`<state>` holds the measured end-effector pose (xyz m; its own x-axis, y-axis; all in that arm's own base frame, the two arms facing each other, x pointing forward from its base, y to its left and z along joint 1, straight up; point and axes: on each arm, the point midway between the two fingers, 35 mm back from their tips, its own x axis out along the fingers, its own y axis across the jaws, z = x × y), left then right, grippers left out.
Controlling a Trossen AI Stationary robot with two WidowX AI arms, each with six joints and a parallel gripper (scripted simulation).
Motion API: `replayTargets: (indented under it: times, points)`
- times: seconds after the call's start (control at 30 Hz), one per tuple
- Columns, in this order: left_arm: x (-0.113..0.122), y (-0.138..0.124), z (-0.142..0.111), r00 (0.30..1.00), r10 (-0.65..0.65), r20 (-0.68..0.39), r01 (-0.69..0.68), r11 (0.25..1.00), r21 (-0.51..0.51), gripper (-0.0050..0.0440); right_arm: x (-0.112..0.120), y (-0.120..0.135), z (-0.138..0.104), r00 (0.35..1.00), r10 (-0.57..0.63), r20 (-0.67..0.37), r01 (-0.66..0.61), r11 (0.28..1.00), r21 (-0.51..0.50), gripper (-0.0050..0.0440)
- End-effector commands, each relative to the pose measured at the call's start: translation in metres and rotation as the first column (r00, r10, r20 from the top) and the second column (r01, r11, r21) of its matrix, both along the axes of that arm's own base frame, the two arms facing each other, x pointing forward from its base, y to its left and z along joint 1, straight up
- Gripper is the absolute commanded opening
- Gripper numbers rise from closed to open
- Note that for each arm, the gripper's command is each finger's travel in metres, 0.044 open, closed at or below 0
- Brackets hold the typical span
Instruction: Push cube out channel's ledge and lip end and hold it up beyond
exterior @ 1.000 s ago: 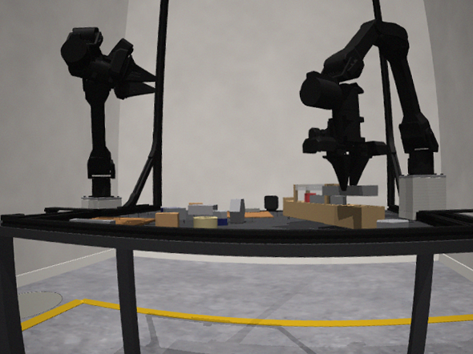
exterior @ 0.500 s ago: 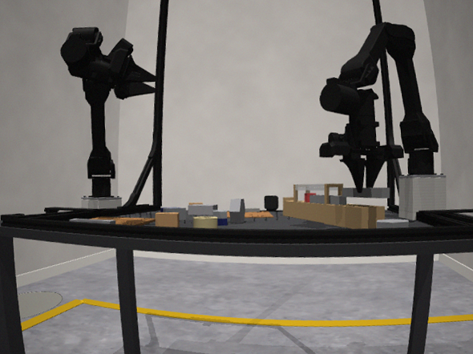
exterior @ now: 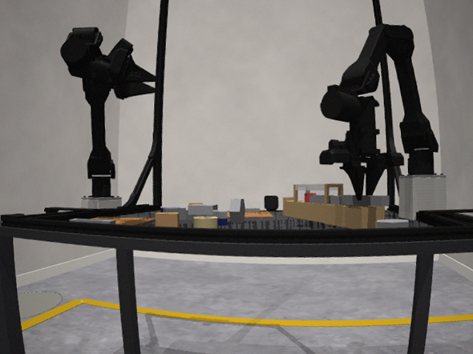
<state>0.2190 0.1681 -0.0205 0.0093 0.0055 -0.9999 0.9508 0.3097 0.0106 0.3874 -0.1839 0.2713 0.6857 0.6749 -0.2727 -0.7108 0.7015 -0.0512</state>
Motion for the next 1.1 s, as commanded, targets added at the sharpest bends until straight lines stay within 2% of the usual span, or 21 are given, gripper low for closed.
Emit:
replayTargets:
  times: [0.0, 0.17, 0.83, 0.93, 1.0, 1.07]
  points:
    - [0.000, 0.000, 0.001, 1.000, 0.000, 0.001, 0.000, 1.000, 0.001, 0.0088, 0.000, 0.000, 0.000, 1.000, 0.000, 0.001, 0.000, 1.000, 0.001, 0.0400]
    - [0.000, 0.000, 0.001, 1.000, 0.000, 0.001, 0.000, 1.000, 0.001, 0.0200, 0.000, 0.000, 0.000, 1.000, 0.000, 0.001, 0.000, 1.000, 0.001, 0.0400]
    - [0.000, 0.000, 0.001, 1.000, 0.000, 0.001, 0.000, 1.000, 0.001, 0.0200, 0.000, 0.000, 0.000, 1.000, 0.000, 0.001, 0.000, 1.000, 0.001, 0.0400]
    - [0.001, 0.001, 0.018, 1.000, 0.000, -0.001, 0.000, 1.000, -0.001, 0.0200, 0.000, 0.000, 0.000, 1.000, 0.000, 0.001, 0.000, 1.000, 0.001, 0.0400]
    - [0.002, 0.002, 0.042, 1.000, 0.001, -0.005, -0.001, 1.000, -0.003, 0.0200, 0.000, 0.000, 0.000, 1.000, 0.000, 0.001, 0.000, 1.000, 0.001, 0.0400]
    - [0.002, 0.002, 0.042, 1.000, 0.001, -0.005, -0.001, 1.000, -0.003, 0.0200, 0.000, 0.000, 0.000, 1.000, 0.000, 0.001, 0.000, 1.000, 0.001, 0.0400]
